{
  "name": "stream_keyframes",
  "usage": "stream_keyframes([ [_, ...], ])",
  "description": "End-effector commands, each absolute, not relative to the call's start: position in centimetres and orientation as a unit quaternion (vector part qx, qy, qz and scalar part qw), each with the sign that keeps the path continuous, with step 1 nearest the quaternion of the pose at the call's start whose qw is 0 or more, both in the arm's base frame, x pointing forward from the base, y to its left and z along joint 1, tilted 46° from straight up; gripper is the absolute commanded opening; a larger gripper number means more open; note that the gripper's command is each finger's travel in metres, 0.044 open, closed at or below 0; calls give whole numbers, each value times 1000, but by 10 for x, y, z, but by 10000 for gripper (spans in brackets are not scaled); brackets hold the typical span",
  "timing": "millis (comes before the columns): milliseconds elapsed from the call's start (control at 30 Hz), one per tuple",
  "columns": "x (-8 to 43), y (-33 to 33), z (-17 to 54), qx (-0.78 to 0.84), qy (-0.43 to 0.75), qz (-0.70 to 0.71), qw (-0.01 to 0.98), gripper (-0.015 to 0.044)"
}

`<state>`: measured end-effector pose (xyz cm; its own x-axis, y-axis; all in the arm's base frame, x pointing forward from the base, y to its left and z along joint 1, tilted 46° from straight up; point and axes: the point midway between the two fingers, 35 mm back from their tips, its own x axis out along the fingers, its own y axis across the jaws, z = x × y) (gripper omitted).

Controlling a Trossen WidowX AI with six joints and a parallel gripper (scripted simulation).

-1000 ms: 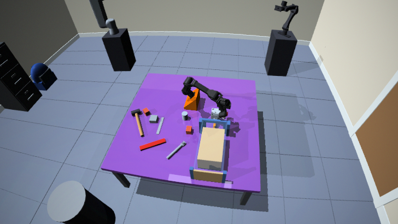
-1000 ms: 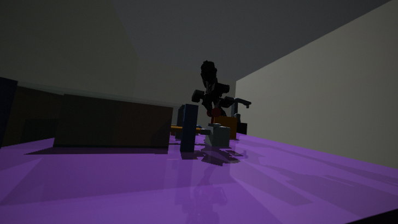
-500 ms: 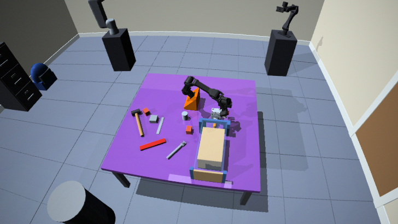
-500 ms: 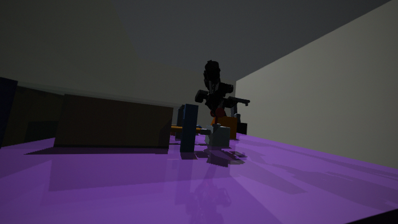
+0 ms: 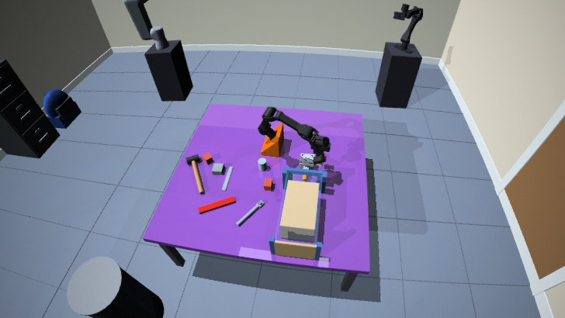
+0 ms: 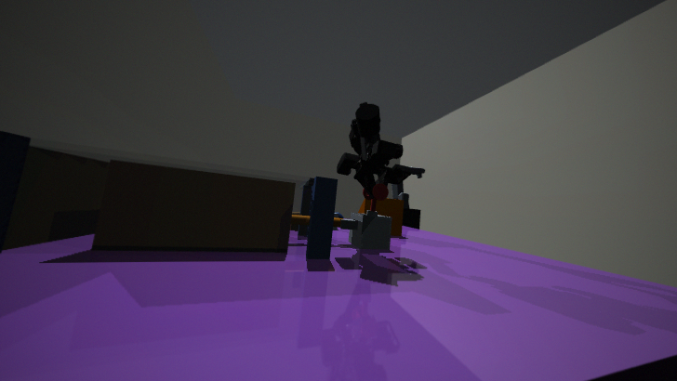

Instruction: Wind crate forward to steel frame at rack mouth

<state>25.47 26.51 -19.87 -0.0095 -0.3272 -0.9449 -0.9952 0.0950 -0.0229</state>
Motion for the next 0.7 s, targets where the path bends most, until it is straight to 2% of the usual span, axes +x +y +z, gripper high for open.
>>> stream_keyframes([
  [0, 228, 272, -203, -544, 605, 406, 417, 0],
  [667, 223, 273, -203, -544, 605, 406, 417, 0],
])
